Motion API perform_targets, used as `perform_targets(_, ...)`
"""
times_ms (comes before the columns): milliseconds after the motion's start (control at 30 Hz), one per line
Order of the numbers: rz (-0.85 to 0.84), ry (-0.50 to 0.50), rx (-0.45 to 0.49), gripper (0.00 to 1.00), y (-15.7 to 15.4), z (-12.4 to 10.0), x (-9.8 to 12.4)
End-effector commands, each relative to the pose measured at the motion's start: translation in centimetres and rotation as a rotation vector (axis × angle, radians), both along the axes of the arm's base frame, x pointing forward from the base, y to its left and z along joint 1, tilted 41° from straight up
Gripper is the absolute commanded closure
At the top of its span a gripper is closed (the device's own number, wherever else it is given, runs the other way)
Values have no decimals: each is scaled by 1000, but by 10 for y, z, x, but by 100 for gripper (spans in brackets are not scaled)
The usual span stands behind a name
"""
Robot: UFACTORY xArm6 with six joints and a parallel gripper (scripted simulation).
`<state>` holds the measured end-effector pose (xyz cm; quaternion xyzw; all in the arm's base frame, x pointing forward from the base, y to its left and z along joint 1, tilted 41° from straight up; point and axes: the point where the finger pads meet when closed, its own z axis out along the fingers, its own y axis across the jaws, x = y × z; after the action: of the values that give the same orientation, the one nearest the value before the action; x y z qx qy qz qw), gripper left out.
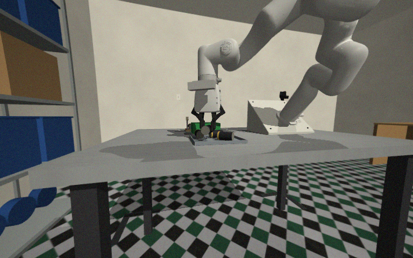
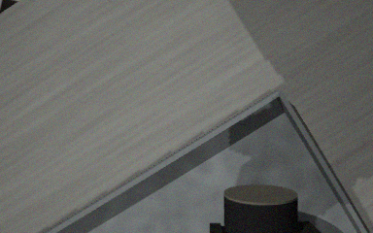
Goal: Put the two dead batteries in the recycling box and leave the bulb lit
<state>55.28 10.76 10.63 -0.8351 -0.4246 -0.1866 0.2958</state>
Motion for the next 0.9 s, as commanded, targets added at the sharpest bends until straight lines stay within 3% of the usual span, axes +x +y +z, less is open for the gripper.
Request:
perform_targets(0,-1,-3,0,72,-12,14,0)
perform_targets(267,-1,-3,0,72,-15,18,-1)
perform_targets(433,-1,-3,0,72,-55,64,-4)
perform_targets(500,-1,-3,0,72,-62,72,-5)
perform_targets(867,40,-39,-3,72,-63,74,-5)
